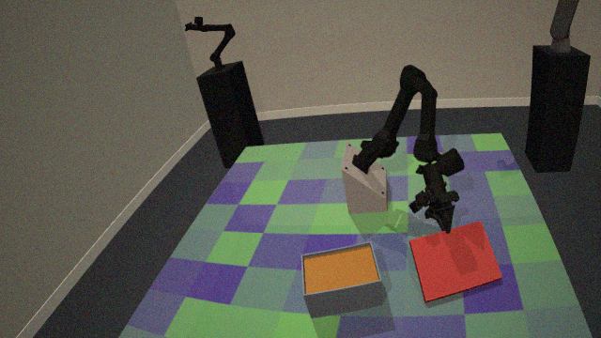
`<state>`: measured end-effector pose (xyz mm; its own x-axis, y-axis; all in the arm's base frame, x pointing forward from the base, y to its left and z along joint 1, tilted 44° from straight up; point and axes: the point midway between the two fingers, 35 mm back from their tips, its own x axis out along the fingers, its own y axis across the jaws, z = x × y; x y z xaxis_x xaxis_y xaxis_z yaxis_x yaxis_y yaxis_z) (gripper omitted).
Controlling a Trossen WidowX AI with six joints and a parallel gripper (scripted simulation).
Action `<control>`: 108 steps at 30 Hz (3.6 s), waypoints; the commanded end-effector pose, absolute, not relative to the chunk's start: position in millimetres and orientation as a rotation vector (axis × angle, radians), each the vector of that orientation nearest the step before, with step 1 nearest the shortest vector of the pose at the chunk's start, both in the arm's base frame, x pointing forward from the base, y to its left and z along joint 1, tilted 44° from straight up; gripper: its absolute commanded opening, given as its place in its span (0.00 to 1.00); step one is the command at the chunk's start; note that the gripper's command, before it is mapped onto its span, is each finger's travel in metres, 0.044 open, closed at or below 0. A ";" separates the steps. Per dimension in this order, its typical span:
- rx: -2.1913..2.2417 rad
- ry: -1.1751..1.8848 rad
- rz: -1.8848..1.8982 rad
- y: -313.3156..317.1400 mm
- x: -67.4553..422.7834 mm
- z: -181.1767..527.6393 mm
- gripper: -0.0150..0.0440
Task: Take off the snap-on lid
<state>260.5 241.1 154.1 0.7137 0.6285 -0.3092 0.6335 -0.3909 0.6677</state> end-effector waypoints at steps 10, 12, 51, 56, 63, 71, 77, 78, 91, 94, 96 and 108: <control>2.100 0.977 -0.022 243.2 260.6 153.1 0.52; 2.100 0.977 -0.022 243.2 260.6 153.1 0.61; 2.101 0.980 -0.027 226.4 194.2 139.1 1.00; 2.101 0.980 -0.026 223.5 197.1 146.8 1.00; 2.101 0.980 -0.026 213.2 193.4 155.9 1.00; 2.100 0.979 -0.026 201.3 188.8 165.9 1.00; 2.100 0.979 -0.026 192.5 185.3 173.3 1.00; 2.100 0.979 -0.026 191.0 184.8 174.5 1.00; 2.099 0.979 -0.026 171.7 177.2 190.6 1.00; 2.099 0.979 -0.026 167.3 175.4 194.2 1.00; 2.099 0.979 -0.026 165.5 174.7 195.7 1.00; 2.099 0.979 -0.026 169.5 176.4 189.8 1.00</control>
